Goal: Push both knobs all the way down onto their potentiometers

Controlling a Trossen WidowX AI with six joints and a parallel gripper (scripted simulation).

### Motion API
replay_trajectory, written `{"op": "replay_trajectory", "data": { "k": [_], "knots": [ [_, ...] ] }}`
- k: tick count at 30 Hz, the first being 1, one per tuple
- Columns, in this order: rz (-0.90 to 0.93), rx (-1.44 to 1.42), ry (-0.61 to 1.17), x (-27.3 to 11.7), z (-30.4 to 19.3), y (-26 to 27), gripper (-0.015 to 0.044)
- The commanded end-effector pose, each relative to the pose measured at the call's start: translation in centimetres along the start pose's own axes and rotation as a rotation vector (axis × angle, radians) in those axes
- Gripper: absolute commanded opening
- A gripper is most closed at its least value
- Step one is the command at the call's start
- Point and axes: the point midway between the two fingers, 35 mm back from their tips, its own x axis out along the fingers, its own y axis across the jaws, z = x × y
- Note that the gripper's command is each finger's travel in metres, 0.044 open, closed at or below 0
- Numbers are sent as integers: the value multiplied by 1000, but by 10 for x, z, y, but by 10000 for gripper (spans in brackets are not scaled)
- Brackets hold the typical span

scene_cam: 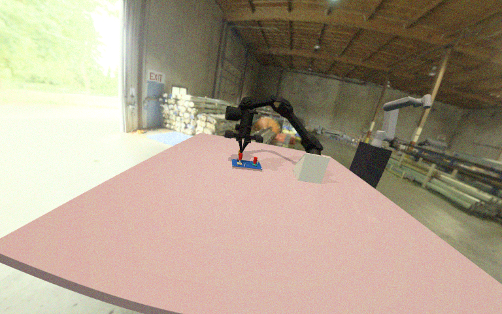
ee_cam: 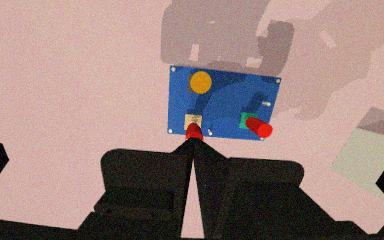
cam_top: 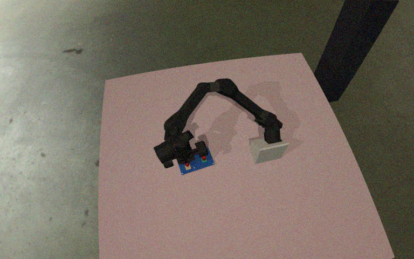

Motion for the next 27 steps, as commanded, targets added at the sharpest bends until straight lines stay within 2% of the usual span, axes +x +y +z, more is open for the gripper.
{"op": "replay_trajectory", "data": {
  "k": [1,27],
  "knots": [
    [-3,-4,-5,3,1,-1,0],
    [-3,-4,-5,6,1,-1,0]
  ]
}}
